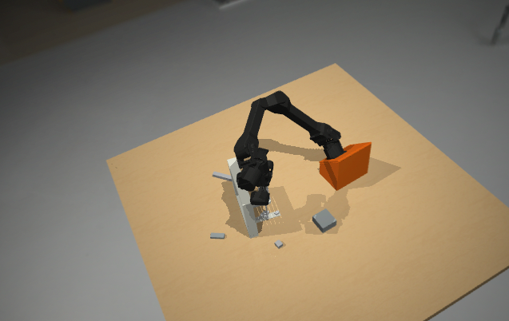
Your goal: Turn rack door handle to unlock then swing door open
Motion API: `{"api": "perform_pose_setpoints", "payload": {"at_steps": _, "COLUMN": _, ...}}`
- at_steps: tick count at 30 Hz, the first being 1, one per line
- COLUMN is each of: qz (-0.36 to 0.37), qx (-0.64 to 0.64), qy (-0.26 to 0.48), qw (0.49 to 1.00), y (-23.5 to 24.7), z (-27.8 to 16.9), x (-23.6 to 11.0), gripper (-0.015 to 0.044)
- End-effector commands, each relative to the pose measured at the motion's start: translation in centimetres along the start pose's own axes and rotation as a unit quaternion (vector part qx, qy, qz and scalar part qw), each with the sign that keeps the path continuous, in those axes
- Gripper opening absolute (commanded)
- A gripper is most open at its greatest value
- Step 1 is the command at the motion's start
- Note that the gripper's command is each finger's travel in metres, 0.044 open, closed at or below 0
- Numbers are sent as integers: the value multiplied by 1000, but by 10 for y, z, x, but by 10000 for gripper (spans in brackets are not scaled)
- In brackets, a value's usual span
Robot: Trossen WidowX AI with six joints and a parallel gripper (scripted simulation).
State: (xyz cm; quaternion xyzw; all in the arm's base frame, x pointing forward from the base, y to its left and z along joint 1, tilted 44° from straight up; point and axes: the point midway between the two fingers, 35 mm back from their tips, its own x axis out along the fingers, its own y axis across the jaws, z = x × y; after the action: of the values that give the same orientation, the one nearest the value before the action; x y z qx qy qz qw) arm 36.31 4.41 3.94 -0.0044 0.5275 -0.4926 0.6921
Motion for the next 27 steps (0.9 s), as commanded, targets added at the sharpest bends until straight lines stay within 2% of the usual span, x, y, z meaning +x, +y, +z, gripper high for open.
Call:
{"api": "perform_pose_setpoints", "payload": {"at_steps": 1, "qz": -1, "qx": 108, "qy": -2, "qw": 994, "y": 0, "z": 1, "x": 0, "gripper": 291}}
{"api": "perform_pose_setpoints", "payload": {"at_steps": 11, "qz": 0, "qx": 349, "qy": -2, "qw": 937, "y": 0, "z": 1, "x": 0, "gripper": 291}}
{"api": "perform_pose_setpoints", "payload": {"at_steps": 22, "qz": 1, "qx": 588, "qy": -2, "qw": 809, "y": 0, "z": 1, "x": 0, "gripper": 291}}
{"api": "perform_pose_setpoints", "payload": {"at_steps": 24, "qz": 1, "qx": 614, "qy": -2, "qw": 789, "y": 0, "z": 1, "x": 0, "gripper": 291}}
{"api": "perform_pose_setpoints", "payload": {"at_steps": 27, "qz": 1, "qx": 617, "qy": -2, "qw": 787, "y": 0, "z": 1, "x": 0, "gripper": 291}}
